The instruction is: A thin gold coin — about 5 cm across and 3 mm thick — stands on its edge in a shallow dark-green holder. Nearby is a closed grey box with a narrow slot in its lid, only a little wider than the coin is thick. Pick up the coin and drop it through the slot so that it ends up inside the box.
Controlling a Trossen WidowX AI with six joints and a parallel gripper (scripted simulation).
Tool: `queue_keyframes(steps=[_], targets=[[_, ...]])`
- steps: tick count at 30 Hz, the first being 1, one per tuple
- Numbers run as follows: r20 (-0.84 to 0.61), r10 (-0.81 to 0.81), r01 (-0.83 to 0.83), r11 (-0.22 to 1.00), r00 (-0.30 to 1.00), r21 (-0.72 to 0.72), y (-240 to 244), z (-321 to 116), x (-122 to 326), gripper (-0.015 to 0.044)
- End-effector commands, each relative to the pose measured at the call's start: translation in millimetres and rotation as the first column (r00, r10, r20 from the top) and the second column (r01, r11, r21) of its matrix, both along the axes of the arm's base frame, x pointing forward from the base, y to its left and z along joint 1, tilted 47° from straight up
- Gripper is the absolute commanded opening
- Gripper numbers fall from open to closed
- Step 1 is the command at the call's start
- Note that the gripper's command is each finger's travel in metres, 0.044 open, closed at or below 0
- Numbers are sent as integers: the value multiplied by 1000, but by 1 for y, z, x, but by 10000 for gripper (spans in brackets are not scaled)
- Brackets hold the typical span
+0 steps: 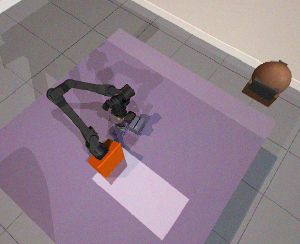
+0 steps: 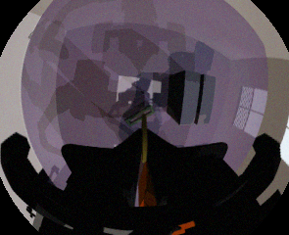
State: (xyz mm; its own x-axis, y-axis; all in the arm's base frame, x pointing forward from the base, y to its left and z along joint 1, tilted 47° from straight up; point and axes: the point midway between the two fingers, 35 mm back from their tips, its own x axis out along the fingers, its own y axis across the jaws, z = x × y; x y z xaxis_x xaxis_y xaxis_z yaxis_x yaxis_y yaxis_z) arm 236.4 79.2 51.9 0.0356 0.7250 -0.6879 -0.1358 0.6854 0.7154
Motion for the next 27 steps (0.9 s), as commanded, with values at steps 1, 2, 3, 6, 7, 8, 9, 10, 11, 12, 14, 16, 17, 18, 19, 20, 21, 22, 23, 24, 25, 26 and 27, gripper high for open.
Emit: queue_keyframes(steps=[1,2,3,6,7,8,9,10,11,12,14,16,17,18,19,20,21,22,23,24,25,26,27], targets=[[2,1,-1,1000,1000,-2,-5,-4,6,0],[2,1,-1,1000,1000,-2,-6,-6,7,0],[2,1,-1,1000,1000,-3,-8,-7,9,0],[3,1,-1,1000,1000,-3,-12,-11,13,0],[3,1,-1,1000,1000,-4,-13,-12,15,0],[3,1,-1,1000,1000,-4,-15,-14,16,0],[3,1,-1,1000,1000,-4,-16,-15,18,0],[3,1,-1,1000,1000,-4,-18,-16,19,0],[3,1,-1,1000,1000,-4,-19,-18,20,0],[3,1,-1,1000,1000,-5,-21,-19,22,0],[3,1,-1,1000,1000,-5,-24,-22,24,0],[3,1,-1,1000,1000,-5,-27,-26,27,0],[3,1,-1,1000,1000,-5,-29,-27,28,0],[3,1,-1,1000,1000,-5,-30,-29,30,0],[3,1,-1,1000,1000,-5,-32,-30,31,0],[3,1,-1,1000,1000,-5,-33,-32,32,0],[4,1,-1,1000,1000,-5,-35,-34,33,0],[4,1,-1,1000,1000,-5,-36,-35,34,0],[4,1,-1,1000,1000,-5,-38,-37,36,0],[4,1,-1,1000,1000,-5,-40,-39,37,0],[4,1,-1,1000,1000,-4,-41,-41,38,0],[4,1,-1,1000,1000,-4,-43,-42,39,0],[4,1,-1,1000,1000,-4,-44,-44,40,0]])
